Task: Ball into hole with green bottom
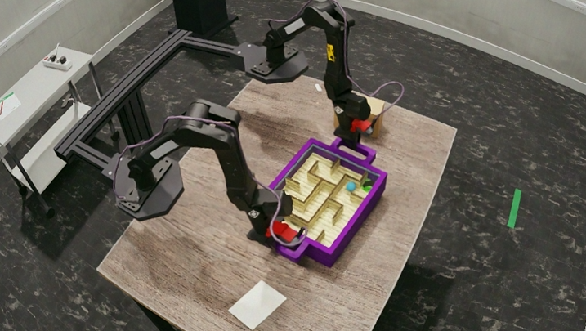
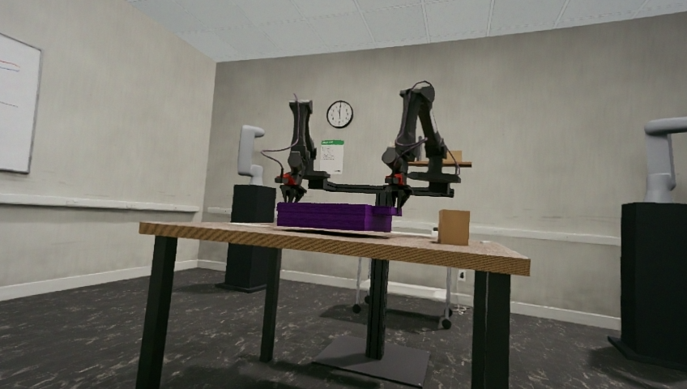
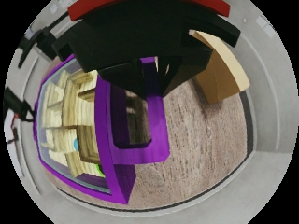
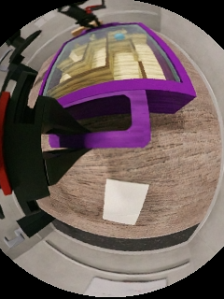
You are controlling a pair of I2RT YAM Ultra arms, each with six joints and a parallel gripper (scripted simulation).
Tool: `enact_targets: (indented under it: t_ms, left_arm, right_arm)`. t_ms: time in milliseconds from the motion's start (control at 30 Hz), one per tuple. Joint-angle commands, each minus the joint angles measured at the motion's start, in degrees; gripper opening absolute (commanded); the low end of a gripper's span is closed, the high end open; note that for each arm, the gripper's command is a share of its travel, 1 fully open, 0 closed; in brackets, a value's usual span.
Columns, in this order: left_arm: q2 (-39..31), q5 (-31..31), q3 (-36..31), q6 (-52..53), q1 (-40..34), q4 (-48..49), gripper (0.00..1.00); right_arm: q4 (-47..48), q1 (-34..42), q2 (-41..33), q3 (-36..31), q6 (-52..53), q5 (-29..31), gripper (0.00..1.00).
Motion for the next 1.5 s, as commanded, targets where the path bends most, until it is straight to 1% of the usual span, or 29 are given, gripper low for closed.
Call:
enact_targets:
  t_ms: [0,67,100,133,167,200,233,267,300,367,433,467,533,600,633,667,733,767,933,967,1000,1033,1167,1200,1233,1267,1300,1400,1467]
  left_arm:
    - [-4.20,-2.62,1.49,1.28,0.07,2.61,0.00]
    - [-4.21,-2.68,1.21,1.21,-0.64,2.06,0.00]
    - [-4.32,-2.64,1.54,1.17,-0.83,2.13,0.00]
    - [-4.11,-2.58,-1.38,1.33,-0.80,4.14,0.00]
    - [-3.98,-0.27,-1.48,2.04,0.86,6.46,0.00]
    - [-3.62,0.50,-0.37,2.30,1.18,5.77,0.00]
    - [-3.51,0.84,-1.67,2.52,1.36,7.67,0.00]
    - [0.55,1.58,-0.54,2.65,1.69,7.84,0.00]
    - [0.40,2.56,0.92,2.73,2.10,5.13,0.00]
    - [-0.26,3.52,1.40,2.93,2.63,5.29,0.00]
    - [0.57,4.37,1.72,3.24,3.16,7.21,0.00]
    - [0.87,4.38,2.02,3.23,3.31,6.85,0.00]
    - [-0.90,2.72,1.92,2.71,2.79,5.93,0.00]
    - [-0.90,2.72,1.92,2.71,2.79,5.93,0.00]
    - [-0.64,2.95,2.52,2.81,3.09,4.89,0.00]
    - [-0.98,3.03,3.52,2.79,3.40,0.71,0.00]
    - [-1.14,2.89,3.31,2.76,3.31,3.80,0.00]
    - [-1.11,2.90,3.35,2.72,2.99,3.97,0.00]
    - [-0.91,3.02,3.22,2.67,2.64,5.44,0.00]
    - [1.75,3.10,0.87,2.79,2.84,7.06,0.00]
    - [1.07,2.95,0.42,2.72,2.23,7.92,0.00]
    - [0.15,2.82,0.16,2.65,2.05,7.98,0.00]
    - [-0.46,2.66,0.22,2.61,1.93,7.72,0.00]
    - [-0.54,0.55,-1.35,1.94,1.44,9.66,0.00]
    - [-1.44,-0.14,-1.88,1.38,1.08,10.16,0.00]
    - [-1.30,-0.59,-1.05,1.27,0.77,7.69,0.00]
    - [-1.74,-1.10,0.62,1.42,0.48,3.01,0.00]
    - [-2.96,-2.64,1.23,1.02,-0.37,1.43,0.00]
    - [-3.82,-3.64,1.82,0.98,-0.82,-0.74,0.00]
  right_arm:
    - [4.35,0.71,-4.11,1.84,0.80,1.66,0.00]
    - [4.34,-0.15,-3.13,1.15,0.70,1.52,0.00]
    - [4.45,-0.40,-3.91,1.86,0.74,1.57,0.00]
    - [5.69,0.76,-3.31,-2.17,0.86,2.16,0.00]
    - [4.58,1.37,-3.88,-1.28,1.47,3.96,0.00]
    - [2.30,1.50,-4.04,0.60,1.65,4.18,0.00]
    - [3.43,1.90,-4.68,0.01,1.97,5.02,0.00]
    - [2.95,2.16,-4.56,-0.82,2.01,5.55,0.00]
    - [-2.01,2.24,-4.91,2.11,1.94,5.28,0.00]
    - [-3.90,2.56,-5.56,2.18,2.04,6.14,0.00]
    - [-4.20,3.07,-6.37,2.80,2.10,7.43,0.00]
    - [-4.74,2.95,-6.56,2.98,1.85,7.44,0.00]
    - [-3.26,1.90,-6.66,2.99,1.33,6.56,0.00]
    - [-3.26,1.90,-6.66,2.99,1.33,6.56,0.00]
    - [-5.26,1.86,-6.52,3.65,1.07,6.42,0.00]
    - [-7.45,1.50,-6.68,4.44,0.85,5.57,0.00]
    - [-5.53,1.67,-7.06,4.40,1.09,6.12,0.00]
    - [-4.27,1.71,-6.88,4.18,1.20,6.31,0.00]
    - [-3.80,2.90,-7.17,4.41,2.28,6.28,0.00]
    - [-2.52,3.09,-7.34,3.89,2.50,6.84,0.00]
    - [-1.86,3.08,-6.62,0.18,2.35,6.98,0.00]
    - [-1.51,3.14,-6.73,0.98,2.32,6.87,0.00]
    - [-1.54,3.15,-6.50,0.37,1.44,6.73,0.00]
    - [3.51,2.04,-5.85,-1.44,0.97,6.02,0.00]
    - [5.18,1.73,-6.15,-2.08,0.80,5.72,0.00]
    - [4.46,1.36,-2.89,-0.90,0.29,3.38,0.00]
    - [2.68,0.89,-3.01,1.17,-0.08,2.04,0.00]
    - [4.27,-0.08,-3.27,1.79,-0.63,0.99,0.00]
    - [4.57,-0.69,-2.05,2.19,-0.91,-0.28,0.00]
